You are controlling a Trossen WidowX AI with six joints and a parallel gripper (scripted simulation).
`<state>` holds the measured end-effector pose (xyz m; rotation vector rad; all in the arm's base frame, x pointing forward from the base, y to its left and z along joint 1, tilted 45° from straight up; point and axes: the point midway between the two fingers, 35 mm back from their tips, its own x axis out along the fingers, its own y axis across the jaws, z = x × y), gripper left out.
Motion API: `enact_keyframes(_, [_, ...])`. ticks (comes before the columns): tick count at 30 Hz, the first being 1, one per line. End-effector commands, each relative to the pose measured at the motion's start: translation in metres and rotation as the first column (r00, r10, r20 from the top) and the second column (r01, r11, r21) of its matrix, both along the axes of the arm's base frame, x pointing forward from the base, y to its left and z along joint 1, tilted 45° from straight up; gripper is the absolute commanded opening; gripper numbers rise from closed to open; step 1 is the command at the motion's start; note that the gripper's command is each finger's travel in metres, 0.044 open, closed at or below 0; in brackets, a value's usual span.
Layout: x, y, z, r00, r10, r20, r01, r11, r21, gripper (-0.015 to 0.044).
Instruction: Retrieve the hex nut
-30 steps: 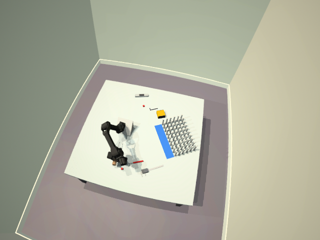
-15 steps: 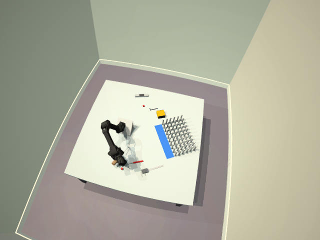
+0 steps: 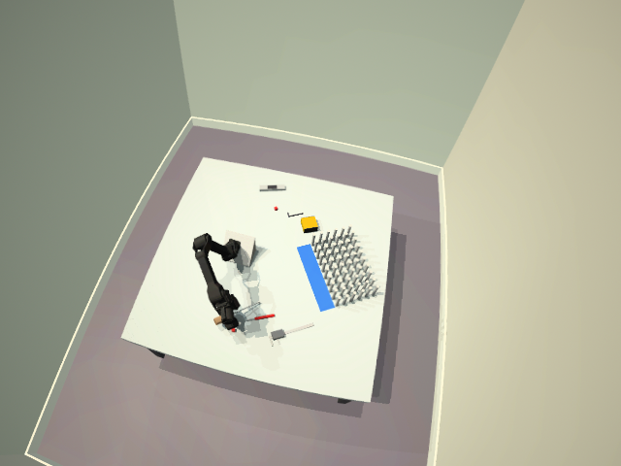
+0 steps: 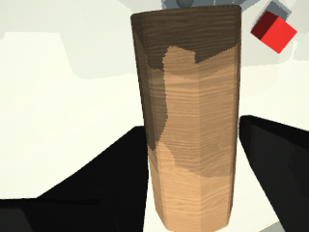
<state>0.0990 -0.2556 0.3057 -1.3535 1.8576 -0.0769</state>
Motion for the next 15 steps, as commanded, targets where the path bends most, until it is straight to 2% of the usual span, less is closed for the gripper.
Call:
enact_keyframes(1, [-0.0022,0.0014,0.0005,0.989,-0.065,0.134,0.067,0.998,-0.015,0.0000])
enact_keyframes(8, [-0.0048,0.0017,-0.0014,0.925,-0.175,0.337,0.188,0.982,-0.006,0.0000])
enact_keyframes(15, [-0.0073,0.0022,-0.0032,0.807,-0.271,0.525,0.300,0.953,0.031,0.0000])
